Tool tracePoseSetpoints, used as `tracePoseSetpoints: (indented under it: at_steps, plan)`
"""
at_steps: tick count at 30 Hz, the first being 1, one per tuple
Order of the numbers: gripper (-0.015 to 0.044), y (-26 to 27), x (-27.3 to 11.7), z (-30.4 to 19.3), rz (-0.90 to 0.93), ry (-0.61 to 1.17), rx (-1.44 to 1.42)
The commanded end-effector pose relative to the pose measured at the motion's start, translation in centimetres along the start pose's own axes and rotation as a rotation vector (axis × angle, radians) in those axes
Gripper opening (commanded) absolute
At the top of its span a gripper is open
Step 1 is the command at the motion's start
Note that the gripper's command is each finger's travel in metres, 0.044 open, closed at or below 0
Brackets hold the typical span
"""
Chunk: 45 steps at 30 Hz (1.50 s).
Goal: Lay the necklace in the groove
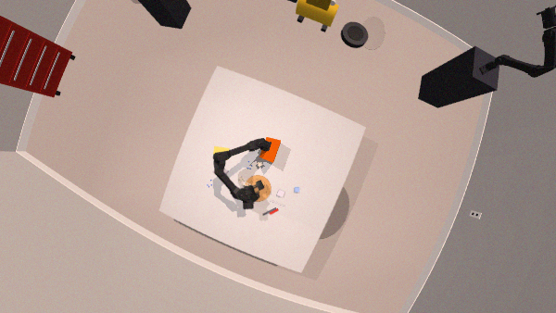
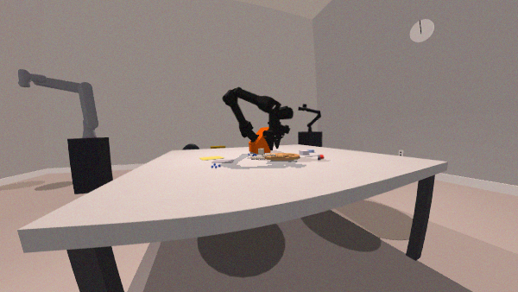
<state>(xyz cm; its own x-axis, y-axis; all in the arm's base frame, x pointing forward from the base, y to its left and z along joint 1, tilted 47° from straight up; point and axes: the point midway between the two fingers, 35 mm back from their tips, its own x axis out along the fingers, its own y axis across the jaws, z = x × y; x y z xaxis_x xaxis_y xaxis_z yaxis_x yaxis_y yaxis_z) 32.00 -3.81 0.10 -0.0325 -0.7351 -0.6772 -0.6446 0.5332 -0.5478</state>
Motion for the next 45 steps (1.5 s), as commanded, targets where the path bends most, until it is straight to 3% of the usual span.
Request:
tracePoseSetpoints:
  at_steps: [1,11,14,23,30,37,45]
  plan:
    - [0.0440,0.0,-0.3,0.1,0.003,-0.004,0.006]
    - [0.0440,0.0,-0.3,0.1,0.003,-0.004,0.006]
    - [0.0361,-0.3,-0.3,-0.1,0.004,-0.003,0.163]
    - [0.0125,-2.2,-0.6,-1.3,0.005,-0.002,1.112]
    - [0.0120,-3.6,-0.8,-2.3,0.005,0.000,1.831]
    - [0.0120,-4.3,-0.9,-2.9,0.003,0.001,2.243]
    - [0.0120,-4.4,-0.9,-3.0,0.003,0.001,2.323]
